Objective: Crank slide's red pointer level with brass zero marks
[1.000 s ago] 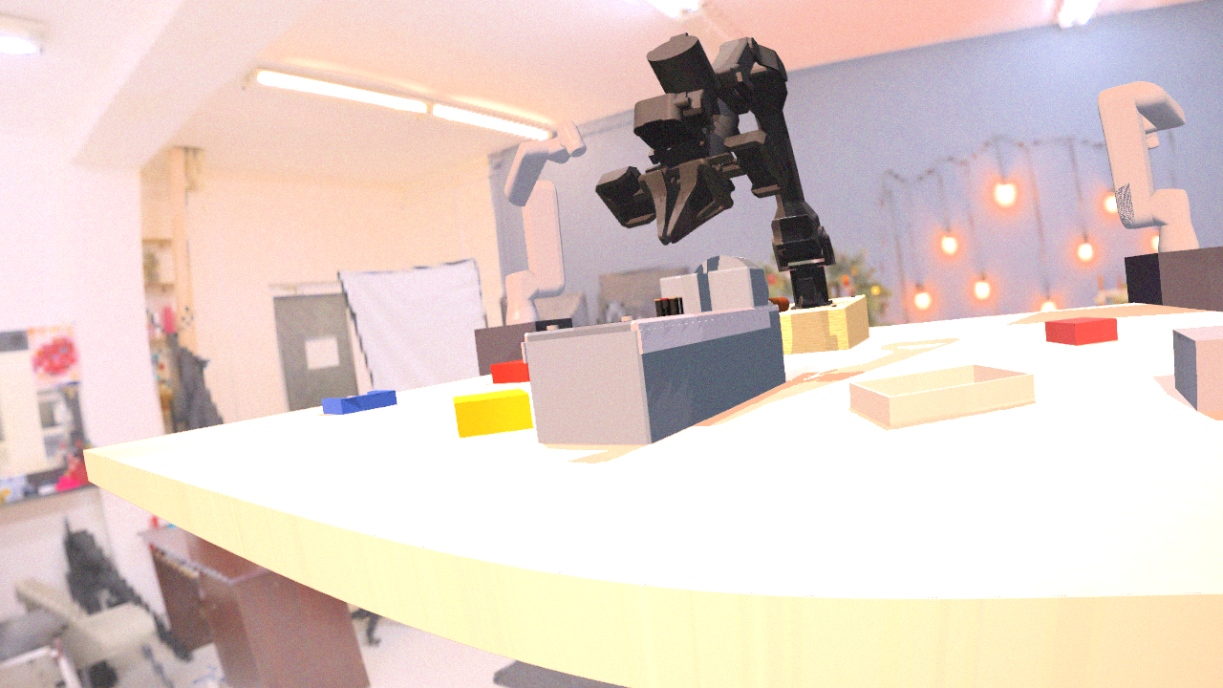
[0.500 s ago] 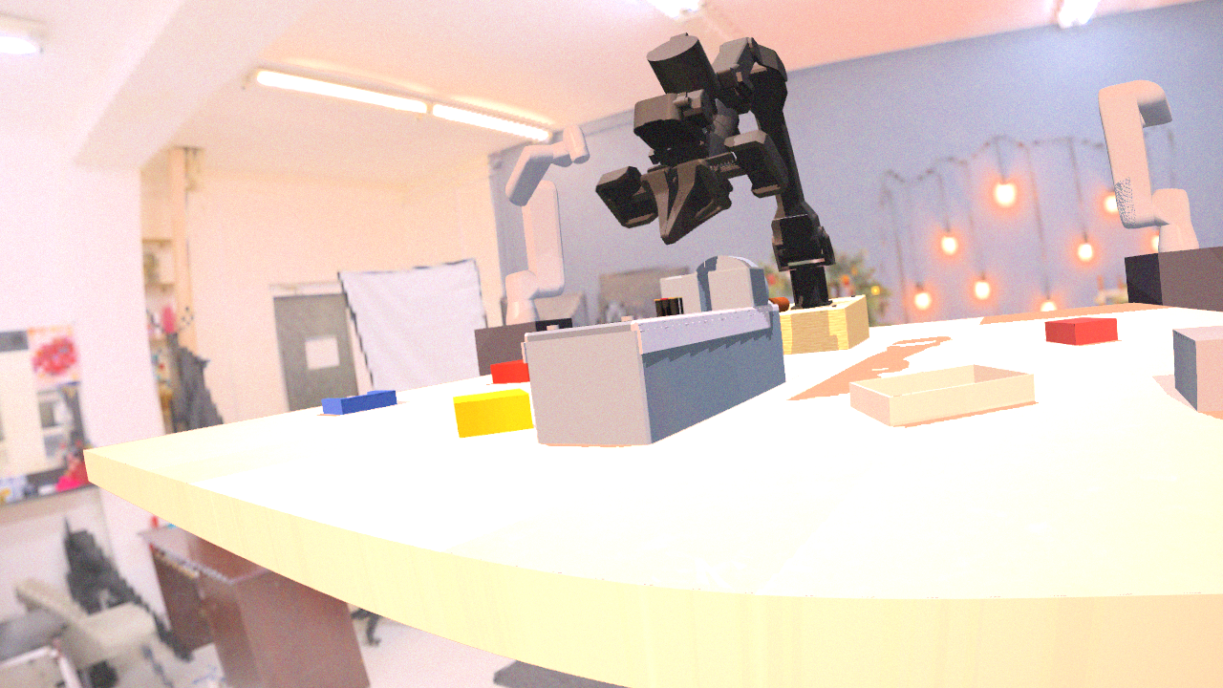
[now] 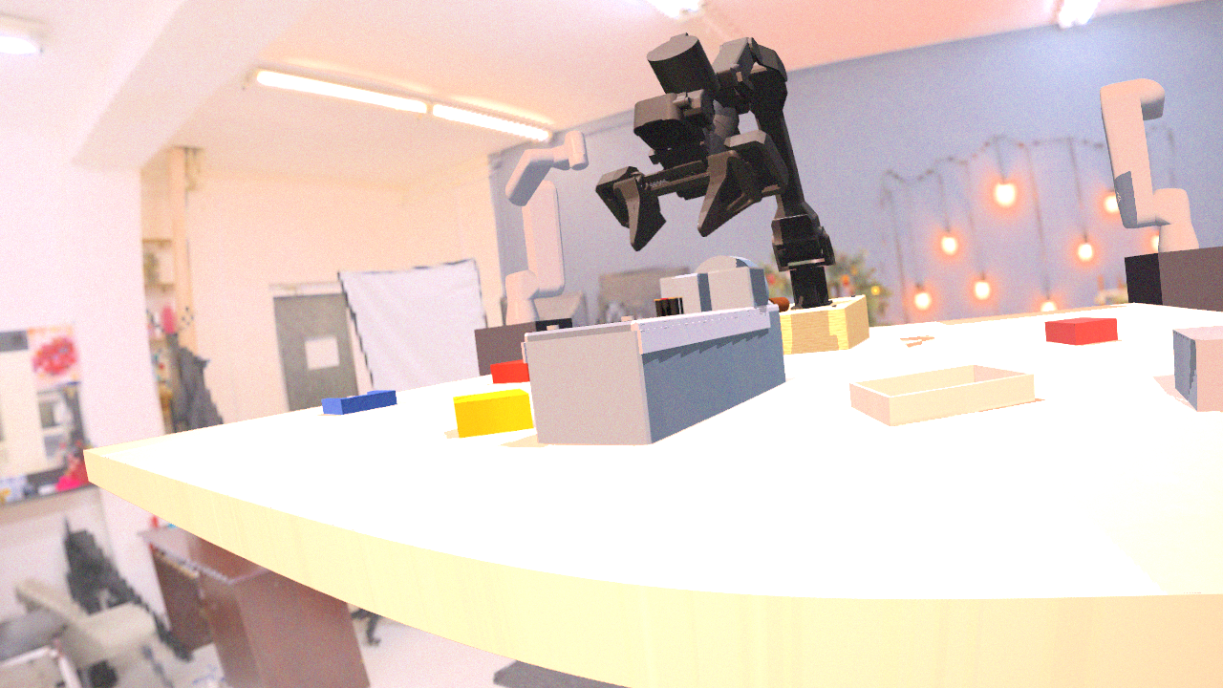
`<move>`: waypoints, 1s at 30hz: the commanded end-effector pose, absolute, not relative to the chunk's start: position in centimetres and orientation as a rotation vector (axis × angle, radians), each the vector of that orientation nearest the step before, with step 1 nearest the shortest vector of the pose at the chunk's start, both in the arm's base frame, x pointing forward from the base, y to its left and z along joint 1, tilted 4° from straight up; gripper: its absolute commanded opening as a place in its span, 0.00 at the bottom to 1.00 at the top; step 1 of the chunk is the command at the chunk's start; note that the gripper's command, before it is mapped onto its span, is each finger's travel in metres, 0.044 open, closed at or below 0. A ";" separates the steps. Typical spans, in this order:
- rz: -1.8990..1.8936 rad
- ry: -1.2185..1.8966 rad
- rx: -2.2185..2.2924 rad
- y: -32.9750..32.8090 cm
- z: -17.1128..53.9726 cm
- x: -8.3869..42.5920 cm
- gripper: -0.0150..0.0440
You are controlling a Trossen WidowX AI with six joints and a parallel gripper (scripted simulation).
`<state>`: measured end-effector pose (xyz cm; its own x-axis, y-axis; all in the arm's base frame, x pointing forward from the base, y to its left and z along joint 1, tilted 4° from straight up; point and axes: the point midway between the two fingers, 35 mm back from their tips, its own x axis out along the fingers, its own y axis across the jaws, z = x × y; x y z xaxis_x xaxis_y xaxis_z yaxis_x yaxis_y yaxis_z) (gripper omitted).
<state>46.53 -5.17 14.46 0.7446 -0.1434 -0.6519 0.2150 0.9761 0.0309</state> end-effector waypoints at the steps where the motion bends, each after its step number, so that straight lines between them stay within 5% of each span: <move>1: -0.197 0.704 0.106 -5.2 14.5 46.5 0.97; 3: -0.197 0.704 0.106 -5.2 14.5 46.5 1.00; 20: -0.197 0.704 0.106 -5.2 14.5 46.5 0.25; 30: -0.197 0.704 0.106 -5.2 14.5 46.5 0.25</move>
<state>46.53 -5.18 14.46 0.7445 -0.1437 -0.6520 0.2153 0.9761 0.0306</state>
